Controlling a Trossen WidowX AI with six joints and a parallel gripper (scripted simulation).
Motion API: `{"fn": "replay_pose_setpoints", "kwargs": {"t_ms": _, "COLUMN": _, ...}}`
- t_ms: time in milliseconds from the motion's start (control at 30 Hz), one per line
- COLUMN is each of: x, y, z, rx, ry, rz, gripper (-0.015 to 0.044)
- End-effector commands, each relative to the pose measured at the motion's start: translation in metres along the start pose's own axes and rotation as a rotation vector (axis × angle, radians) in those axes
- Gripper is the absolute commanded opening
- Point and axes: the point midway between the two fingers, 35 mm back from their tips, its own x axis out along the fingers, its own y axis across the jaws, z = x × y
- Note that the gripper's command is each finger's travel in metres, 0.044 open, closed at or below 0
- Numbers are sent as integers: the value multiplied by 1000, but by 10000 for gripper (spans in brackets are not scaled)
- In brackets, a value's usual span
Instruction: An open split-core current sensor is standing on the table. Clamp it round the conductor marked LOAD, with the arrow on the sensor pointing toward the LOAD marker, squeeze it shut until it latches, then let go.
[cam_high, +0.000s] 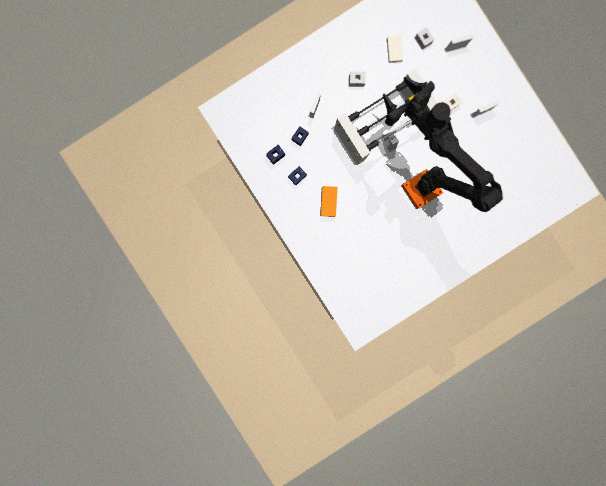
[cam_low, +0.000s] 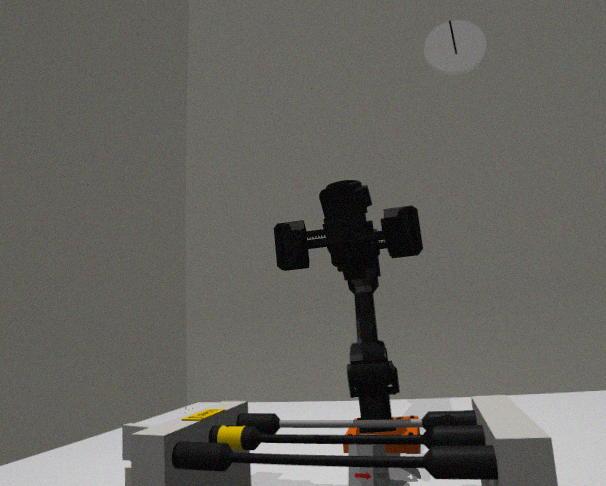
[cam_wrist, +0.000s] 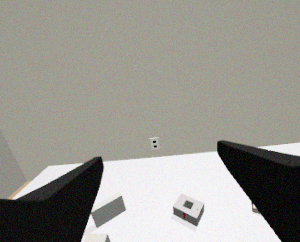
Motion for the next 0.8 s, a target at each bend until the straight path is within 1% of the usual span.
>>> {"fn": "replay_pose_setpoints", "kwargs": {"t_ms": 0, "x": 13, "y": -33, "z": -18, "rx": 34, "ry": 169, "rz": -100, "gripper": 440}}
{"fn": "replay_pose_setpoints", "kwargs": {"t_ms": 100, "x": 17, "y": -74, "z": -41, "rx": 80, "ry": 386, "rz": -215, "gripper": 440}}
{"fn": "replay_pose_setpoints", "kwargs": {"t_ms": 200, "x": 6, "y": -109, "z": -63, "rx": 145, "ry": 600, "rz": -318, "gripper": 440}}
{"fn": "replay_pose_setpoints", "kwargs": {"t_ms": 600, "x": -46, "y": -164, "z": -94, "rx": 302, "ry": 1039, "rz": -489, "gripper": 440}}
{"fn": "replay_pose_setpoints", "kwargs": {"t_ms": 767, "x": -49, "y": -166, "z": -95, "rx": 307, "ry": 1056, "rz": -493, "gripper": 440}}
